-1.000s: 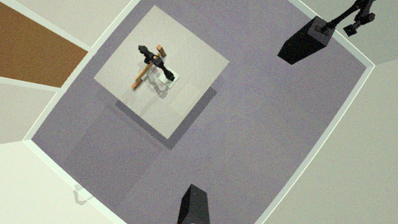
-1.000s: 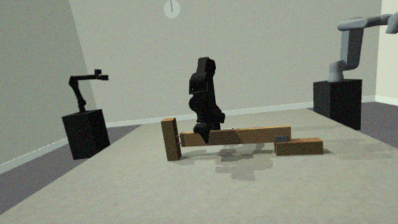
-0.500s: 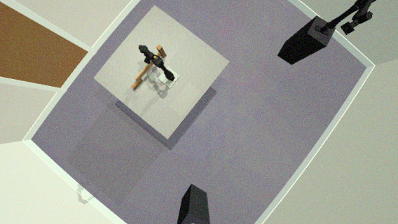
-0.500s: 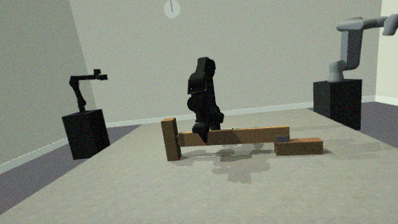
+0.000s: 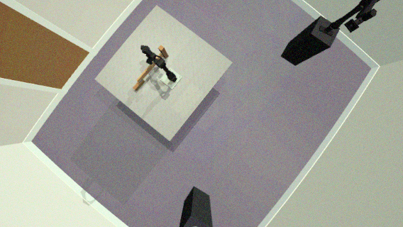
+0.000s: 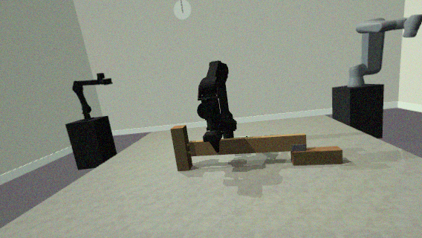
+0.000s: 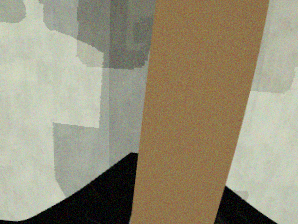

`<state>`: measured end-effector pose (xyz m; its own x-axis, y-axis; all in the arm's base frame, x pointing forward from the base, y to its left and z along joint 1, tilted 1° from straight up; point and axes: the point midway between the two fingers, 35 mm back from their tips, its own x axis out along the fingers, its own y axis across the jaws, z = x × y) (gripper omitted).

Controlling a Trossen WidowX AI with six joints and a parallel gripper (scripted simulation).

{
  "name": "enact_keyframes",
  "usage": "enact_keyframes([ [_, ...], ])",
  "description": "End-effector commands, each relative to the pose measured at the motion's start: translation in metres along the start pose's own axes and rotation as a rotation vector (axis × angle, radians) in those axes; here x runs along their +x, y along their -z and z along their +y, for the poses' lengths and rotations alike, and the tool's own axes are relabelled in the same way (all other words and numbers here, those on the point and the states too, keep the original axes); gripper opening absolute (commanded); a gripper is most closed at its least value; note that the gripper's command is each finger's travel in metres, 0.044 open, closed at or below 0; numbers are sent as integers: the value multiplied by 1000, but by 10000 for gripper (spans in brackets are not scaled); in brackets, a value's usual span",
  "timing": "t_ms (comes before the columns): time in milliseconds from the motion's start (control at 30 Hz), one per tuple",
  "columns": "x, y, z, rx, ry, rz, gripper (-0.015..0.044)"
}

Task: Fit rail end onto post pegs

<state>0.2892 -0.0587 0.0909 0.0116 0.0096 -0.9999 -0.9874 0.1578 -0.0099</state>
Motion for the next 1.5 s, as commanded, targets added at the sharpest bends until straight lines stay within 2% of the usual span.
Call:
enact_keyframes([
  [0, -1, 3, -2, -1, 8, 5, 0],
  [1100, -2, 13, -2, -1, 8, 6, 0],
  [1467, 0, 10, 0, 1, 1, 2, 289],
])
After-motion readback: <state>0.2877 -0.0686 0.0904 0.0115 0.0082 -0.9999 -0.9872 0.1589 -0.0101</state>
